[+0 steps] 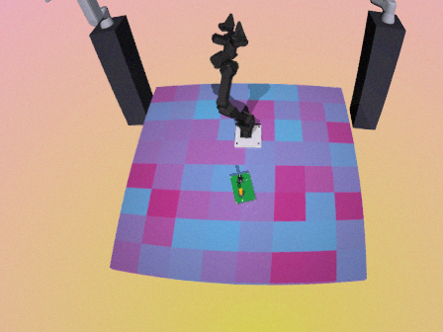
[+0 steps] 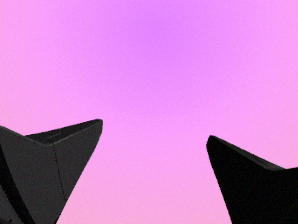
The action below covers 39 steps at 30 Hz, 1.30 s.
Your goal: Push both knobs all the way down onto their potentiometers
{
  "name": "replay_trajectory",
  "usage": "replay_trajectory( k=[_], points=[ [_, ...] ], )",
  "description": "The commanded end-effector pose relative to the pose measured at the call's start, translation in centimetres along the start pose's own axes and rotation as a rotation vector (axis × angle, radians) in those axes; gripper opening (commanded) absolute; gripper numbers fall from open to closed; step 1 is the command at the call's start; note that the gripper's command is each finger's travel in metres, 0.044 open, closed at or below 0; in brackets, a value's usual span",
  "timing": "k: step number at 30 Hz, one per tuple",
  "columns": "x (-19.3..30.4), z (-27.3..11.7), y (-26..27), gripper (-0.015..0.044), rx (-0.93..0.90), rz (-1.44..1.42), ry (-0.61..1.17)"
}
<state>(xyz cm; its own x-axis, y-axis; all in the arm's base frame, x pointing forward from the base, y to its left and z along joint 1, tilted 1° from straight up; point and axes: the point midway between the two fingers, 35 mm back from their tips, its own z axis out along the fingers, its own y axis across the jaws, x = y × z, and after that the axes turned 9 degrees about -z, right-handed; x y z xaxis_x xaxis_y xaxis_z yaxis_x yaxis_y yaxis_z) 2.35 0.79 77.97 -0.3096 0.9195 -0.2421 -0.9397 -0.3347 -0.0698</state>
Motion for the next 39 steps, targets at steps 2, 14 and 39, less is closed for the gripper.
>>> replay_trajectory(
  k=[2,14,39],
  points=[
    [0.4,0.0,0.4,0.0347,-0.007,-0.013,0.012],
    [7.7,-0.1,4.9,0.0032,-0.093,-0.204,0.227],
    [24.8,-4.4,1.2,0.0000,-0.042,-0.551,0.749]
  ],
)
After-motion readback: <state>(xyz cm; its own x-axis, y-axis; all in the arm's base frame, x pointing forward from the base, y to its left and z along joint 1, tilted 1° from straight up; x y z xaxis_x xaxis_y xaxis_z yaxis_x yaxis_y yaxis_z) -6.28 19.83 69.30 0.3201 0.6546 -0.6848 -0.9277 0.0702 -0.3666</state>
